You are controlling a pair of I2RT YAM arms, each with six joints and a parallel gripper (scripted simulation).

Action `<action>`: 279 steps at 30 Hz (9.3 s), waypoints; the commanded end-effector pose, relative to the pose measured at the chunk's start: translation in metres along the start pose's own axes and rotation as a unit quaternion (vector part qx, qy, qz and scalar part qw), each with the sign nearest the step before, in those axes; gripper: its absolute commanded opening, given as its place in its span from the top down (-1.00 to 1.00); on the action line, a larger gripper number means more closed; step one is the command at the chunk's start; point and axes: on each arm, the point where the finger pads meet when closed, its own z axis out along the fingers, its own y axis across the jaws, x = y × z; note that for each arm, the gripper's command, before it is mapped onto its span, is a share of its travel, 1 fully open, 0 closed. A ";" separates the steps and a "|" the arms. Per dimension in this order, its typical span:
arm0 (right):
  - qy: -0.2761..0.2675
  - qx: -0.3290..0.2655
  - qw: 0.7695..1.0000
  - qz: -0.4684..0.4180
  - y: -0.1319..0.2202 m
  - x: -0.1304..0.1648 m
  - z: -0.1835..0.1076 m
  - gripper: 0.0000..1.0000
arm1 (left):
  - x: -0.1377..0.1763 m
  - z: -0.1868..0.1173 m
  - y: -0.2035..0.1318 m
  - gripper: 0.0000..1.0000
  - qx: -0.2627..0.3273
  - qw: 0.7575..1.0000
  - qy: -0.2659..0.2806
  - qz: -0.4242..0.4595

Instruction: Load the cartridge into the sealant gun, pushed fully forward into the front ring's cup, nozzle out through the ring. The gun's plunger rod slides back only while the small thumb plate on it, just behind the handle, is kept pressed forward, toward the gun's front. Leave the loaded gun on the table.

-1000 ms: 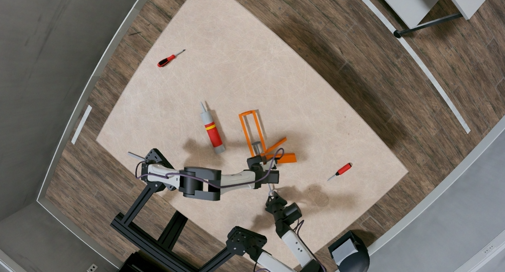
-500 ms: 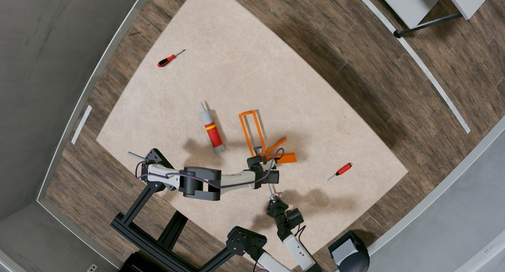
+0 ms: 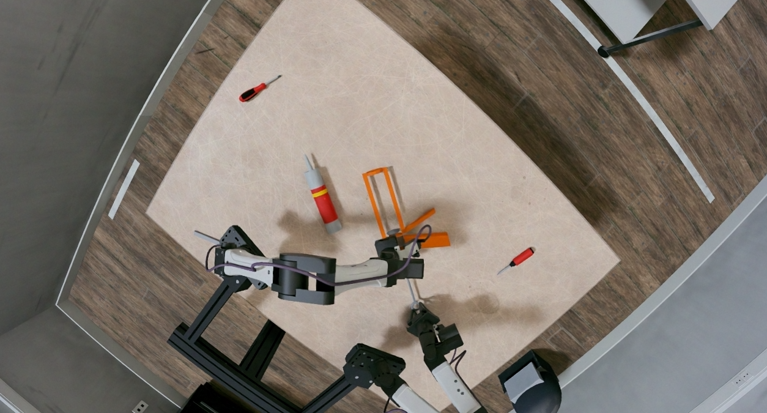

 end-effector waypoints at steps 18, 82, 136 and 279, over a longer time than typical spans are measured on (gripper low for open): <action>-0.037 0.030 0.999 0.003 -0.014 -0.016 0.008 -0.02 | -0.002 -0.003 0.022 0.98 -0.038 0.999 0.002 -0.011; -0.036 0.014 0.999 0.002 -0.006 -0.005 -0.034 -0.02 | 0.007 -0.025 0.008 -0.52 -0.032 0.999 0.007 0.005; -0.036 0.014 0.999 0.002 -0.006 -0.005 -0.034 -0.02 | -0.006 -0.040 0.009 -0.99 -0.012 0.999 -0.006 0.035; -0.036 0.014 0.999 0.002 -0.006 -0.005 -0.034 -0.02 | -0.001 -0.052 0.019 -0.46 -0.019 1.000 -0.005 0.020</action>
